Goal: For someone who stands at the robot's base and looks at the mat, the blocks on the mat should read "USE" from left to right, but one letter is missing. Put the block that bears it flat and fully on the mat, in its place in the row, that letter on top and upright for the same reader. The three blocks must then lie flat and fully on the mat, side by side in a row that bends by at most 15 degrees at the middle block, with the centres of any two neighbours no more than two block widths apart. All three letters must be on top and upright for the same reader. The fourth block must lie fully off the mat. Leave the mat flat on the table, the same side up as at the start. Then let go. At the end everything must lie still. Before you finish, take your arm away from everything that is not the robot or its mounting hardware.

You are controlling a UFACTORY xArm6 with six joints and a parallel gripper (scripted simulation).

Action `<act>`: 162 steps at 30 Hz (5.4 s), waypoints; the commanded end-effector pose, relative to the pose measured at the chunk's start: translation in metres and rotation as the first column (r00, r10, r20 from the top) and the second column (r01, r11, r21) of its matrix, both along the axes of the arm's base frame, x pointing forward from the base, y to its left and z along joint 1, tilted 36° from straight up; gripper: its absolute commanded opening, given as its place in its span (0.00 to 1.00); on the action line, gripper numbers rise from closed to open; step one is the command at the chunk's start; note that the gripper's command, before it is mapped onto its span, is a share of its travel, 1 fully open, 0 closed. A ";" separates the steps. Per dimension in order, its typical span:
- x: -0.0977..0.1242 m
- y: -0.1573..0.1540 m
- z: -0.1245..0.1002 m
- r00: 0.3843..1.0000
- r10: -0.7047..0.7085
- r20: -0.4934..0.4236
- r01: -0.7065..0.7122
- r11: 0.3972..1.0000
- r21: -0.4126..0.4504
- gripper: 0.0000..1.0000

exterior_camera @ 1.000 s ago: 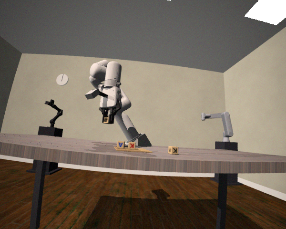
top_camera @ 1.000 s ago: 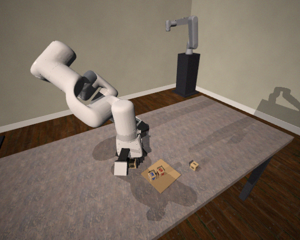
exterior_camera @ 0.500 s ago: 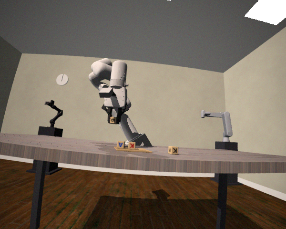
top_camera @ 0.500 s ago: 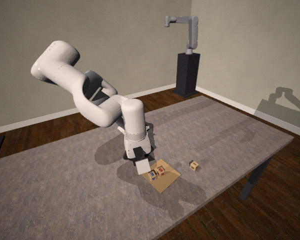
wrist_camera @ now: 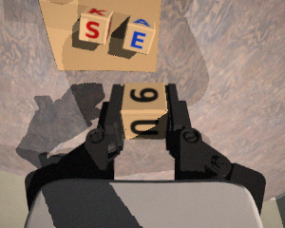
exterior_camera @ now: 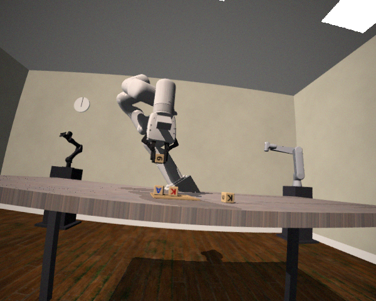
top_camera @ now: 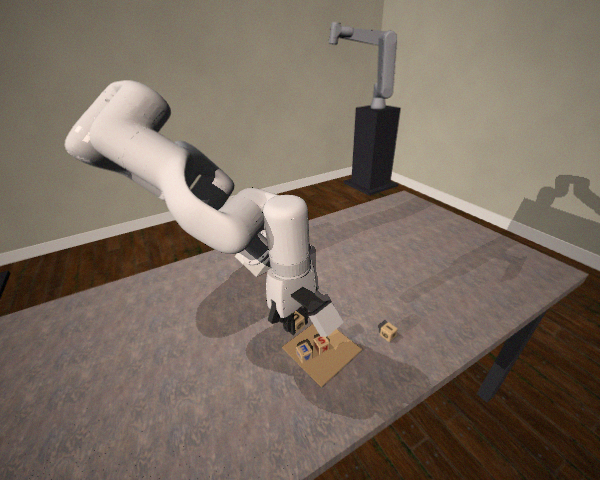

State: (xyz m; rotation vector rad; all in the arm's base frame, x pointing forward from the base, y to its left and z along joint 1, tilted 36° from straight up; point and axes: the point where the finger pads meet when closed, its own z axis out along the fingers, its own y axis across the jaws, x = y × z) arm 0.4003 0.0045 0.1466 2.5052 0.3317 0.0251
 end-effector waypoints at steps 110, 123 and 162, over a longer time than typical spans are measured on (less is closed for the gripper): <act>0.025 0.030 -0.142 0.289 0.735 -0.613 -0.823 0.518 0.233 0.27; 0.025 0.030 -0.142 0.289 0.735 -0.613 -0.823 0.518 0.233 0.27; 0.027 0.031 -0.142 0.289 0.735 -0.613 -0.823 0.518 0.233 0.27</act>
